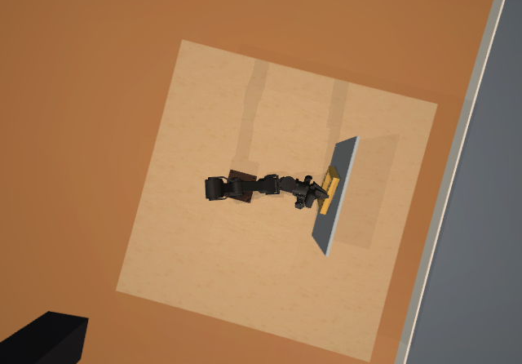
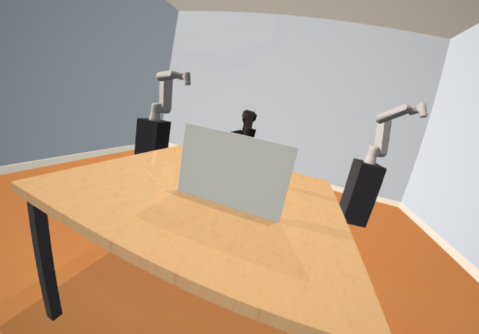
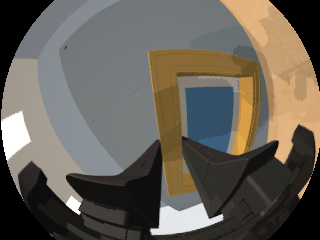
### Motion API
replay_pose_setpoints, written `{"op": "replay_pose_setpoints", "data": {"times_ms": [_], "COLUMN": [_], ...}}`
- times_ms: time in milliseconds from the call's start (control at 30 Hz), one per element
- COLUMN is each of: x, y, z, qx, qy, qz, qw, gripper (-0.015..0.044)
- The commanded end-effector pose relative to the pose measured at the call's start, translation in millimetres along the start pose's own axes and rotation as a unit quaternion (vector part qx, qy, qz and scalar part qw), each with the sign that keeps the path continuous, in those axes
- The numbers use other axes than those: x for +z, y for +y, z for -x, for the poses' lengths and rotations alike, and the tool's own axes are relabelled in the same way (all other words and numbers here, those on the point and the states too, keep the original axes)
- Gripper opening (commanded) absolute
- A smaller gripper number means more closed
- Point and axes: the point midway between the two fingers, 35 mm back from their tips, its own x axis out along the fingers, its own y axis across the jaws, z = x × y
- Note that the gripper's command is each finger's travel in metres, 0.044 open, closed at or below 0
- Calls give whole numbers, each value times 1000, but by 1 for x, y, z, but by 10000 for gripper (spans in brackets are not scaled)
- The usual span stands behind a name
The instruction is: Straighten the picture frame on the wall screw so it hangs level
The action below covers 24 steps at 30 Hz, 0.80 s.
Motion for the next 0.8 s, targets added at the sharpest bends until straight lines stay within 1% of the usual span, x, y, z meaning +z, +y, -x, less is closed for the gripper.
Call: {"op": "replay_pose_setpoints", "data": {"times_ms": [0, 767], "x": [-3, -3], "y": [5, 5], "z": [0, 0], "qx": [9, 9], "qy": [5, 5], "qz": [-2, -2], "qw": [1000, 1000], "gripper": [0, 0]}}
